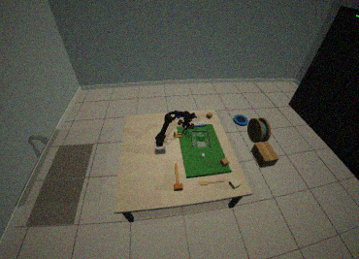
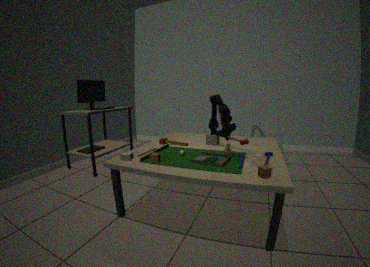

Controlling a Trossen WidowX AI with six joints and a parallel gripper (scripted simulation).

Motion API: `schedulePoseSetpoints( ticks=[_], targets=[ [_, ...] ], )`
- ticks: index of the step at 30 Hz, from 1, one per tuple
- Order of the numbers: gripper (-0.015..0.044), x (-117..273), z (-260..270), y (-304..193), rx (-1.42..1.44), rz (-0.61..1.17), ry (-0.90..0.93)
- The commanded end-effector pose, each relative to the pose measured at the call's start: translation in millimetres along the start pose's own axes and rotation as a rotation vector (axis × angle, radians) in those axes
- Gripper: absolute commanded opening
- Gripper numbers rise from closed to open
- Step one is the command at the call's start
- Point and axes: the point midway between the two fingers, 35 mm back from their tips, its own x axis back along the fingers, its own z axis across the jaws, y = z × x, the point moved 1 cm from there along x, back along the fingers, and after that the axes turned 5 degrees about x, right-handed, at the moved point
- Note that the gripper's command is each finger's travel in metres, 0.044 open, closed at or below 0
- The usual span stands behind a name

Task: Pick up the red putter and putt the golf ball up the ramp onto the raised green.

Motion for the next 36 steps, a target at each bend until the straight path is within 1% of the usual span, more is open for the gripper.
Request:
schedulePoseSetpoints(
  ticks=[1, 13, 25, 36],
  targets=[
    [0.0, 13.6, -25.0, -7.3, -0.159, -0.039, 0.013],
    [0.0, 38.8, -76.5, -48.2, -0.594, -0.097, 0.084],
    [0.0, 69.2, -120.5, -93.3, -1.064, -0.156, 0.208],
    [0.0, 99.1, -153.5, -144.6, -1.476, -0.219, 0.332]
  ],
)
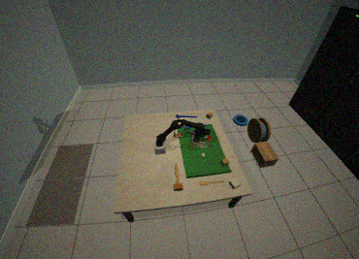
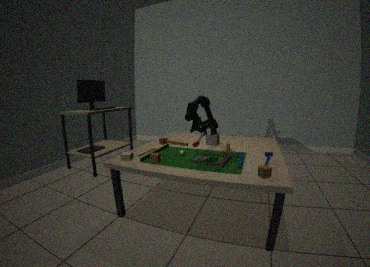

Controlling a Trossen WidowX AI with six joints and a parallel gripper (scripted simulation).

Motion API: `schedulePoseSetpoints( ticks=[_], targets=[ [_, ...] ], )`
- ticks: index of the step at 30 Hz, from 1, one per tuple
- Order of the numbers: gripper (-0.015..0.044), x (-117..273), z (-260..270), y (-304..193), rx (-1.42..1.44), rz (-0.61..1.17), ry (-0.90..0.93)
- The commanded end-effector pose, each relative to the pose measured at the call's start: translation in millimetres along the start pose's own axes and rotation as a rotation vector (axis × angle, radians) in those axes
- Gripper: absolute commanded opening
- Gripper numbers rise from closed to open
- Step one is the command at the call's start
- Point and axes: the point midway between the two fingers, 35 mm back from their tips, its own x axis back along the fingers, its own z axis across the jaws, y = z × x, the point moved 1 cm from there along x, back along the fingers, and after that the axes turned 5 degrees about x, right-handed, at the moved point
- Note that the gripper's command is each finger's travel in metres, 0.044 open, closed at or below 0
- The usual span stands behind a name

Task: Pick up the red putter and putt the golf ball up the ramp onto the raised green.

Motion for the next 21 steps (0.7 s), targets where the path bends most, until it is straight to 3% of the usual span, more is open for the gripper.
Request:
schedulePoseSetpoints(
  ticks=[1, 16, 21],
  targets=[
    [0.0, 25.1, -17.3, 9.5, -0.159, -0.036, 0.056],
    [0.0, 88.8, -76.5, 15.7, -0.715, -0.058, 0.25],
    [0.0, 91.7, -79.1, 15.5, -0.74, -0.058, 0.26]
  ],
)
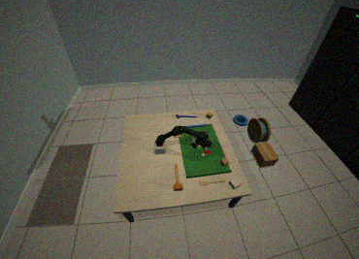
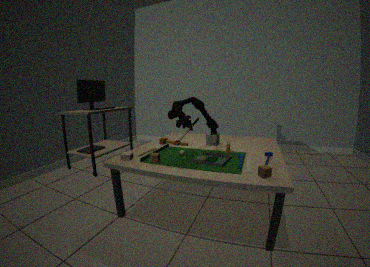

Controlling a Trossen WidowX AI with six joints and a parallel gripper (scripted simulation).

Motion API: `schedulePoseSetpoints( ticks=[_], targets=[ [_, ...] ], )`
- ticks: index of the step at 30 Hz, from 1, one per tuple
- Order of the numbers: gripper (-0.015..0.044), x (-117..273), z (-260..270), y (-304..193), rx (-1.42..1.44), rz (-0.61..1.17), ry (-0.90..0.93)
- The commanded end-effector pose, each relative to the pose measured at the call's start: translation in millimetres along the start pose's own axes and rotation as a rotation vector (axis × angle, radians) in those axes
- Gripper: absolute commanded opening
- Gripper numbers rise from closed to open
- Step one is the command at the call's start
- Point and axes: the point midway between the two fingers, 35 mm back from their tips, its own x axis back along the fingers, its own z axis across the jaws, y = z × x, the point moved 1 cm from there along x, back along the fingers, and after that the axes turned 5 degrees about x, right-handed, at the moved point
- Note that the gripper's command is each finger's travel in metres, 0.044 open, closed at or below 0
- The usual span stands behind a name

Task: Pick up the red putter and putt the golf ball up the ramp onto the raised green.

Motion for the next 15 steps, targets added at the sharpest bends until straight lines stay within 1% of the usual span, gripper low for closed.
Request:
schedulePoseSetpoints(
  ticks=[1, 5, 11, 15],
  targets=[
    [0.0, 7.2, 4.1, -0.1, -0.032, -0.002, 0.025],
    [0.0, 4.5, -1.9, 6.1, -0.065, 0.002, 0.026],
    [0.0, -6.6, -27.7, 29.8, -0.2, 0.019, 0.031],
    [0.0, -7.1, -28.9, 30.8, -0.205, 0.019, 0.031]
  ],
)
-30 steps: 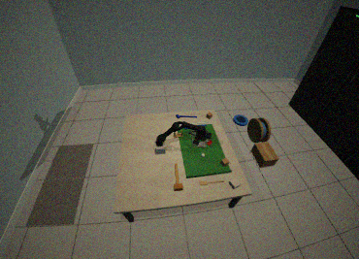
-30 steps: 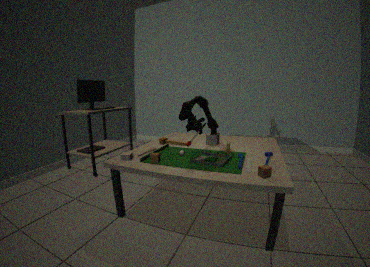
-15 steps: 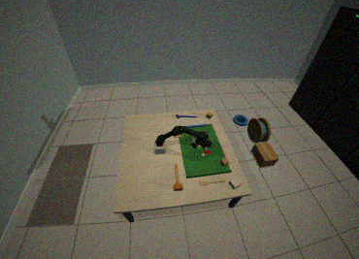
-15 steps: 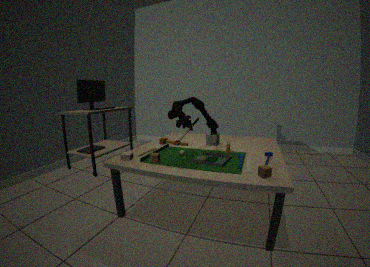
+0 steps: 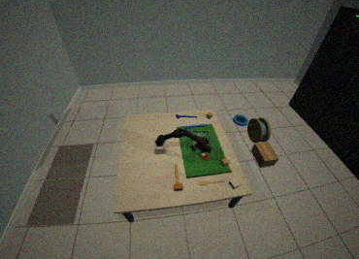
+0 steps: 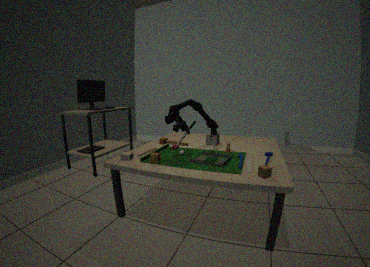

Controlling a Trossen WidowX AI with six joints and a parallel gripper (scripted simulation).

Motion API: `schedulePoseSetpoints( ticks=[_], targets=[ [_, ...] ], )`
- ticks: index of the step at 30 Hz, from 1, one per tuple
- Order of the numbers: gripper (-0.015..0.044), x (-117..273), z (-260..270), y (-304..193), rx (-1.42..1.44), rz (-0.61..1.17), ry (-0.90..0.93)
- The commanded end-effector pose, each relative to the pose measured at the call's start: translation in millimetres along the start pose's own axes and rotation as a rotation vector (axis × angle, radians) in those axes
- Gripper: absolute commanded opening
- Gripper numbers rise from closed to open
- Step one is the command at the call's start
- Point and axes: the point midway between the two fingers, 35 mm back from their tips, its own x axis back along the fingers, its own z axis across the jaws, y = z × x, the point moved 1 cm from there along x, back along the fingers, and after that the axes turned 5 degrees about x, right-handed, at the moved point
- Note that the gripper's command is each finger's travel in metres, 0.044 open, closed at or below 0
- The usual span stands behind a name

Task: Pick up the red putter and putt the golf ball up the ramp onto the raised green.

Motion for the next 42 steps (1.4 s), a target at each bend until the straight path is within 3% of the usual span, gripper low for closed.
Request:
schedulePoseSetpoints(
  ticks=[1, 34, 42],
  targets=[
    [0.0, -0.7, -1.6, 2.2, -0.021, 0.002, 0.008],
    [0.0, -10.2, -19.0, 25.8, -0.029, 0.005, 0.005],
    [0.0, 6.2, -29.7, 41.4, -0.061, -0.01, 0.018]
  ],
)
